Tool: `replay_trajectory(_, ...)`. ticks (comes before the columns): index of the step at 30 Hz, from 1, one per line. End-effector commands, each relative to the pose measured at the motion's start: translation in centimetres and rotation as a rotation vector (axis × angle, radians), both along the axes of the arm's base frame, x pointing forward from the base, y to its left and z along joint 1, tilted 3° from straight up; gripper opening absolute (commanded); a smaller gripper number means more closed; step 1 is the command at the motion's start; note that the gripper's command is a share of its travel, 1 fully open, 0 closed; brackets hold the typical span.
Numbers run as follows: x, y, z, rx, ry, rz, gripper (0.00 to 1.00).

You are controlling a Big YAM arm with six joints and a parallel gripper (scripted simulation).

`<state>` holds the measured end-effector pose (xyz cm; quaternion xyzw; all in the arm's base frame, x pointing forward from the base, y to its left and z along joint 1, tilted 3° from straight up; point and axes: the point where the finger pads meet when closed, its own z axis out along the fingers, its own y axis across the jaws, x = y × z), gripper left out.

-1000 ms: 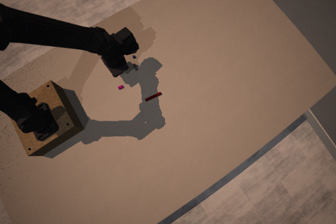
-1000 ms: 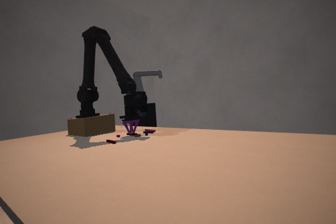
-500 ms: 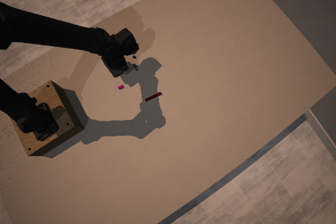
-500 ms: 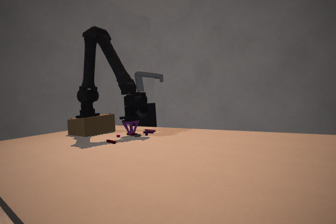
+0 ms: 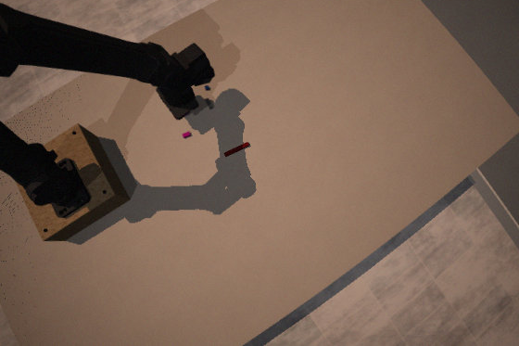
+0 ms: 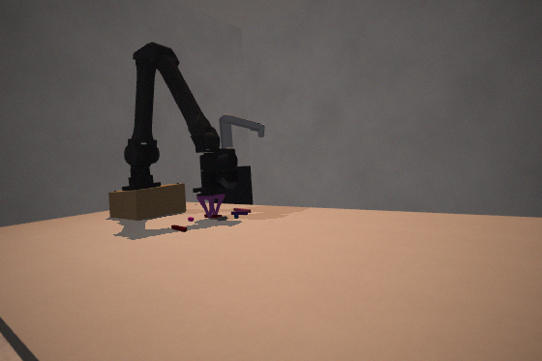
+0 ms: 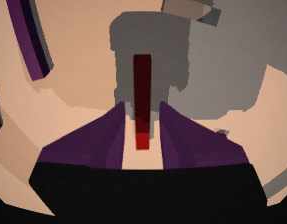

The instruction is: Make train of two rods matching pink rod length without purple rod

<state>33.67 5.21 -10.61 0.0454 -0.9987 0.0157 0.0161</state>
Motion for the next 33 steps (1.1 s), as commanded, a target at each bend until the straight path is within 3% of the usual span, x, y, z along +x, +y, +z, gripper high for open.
replay_trajectory(1, 0.44, -0.21, -0.3, 0.001, -0.005, 0.005, 0.24)
replay_trajectory(14, 0.44, -0.21, -0.3, 0.001, -0.005, 0.005, 0.24)
replay_trajectory(15, 0.44, -0.21, -0.3, 0.001, -0.005, 0.005, 0.05)
replay_trajectory(33, 0.44, -0.21, -0.3, 0.001, -0.005, 0.004, 0.05)
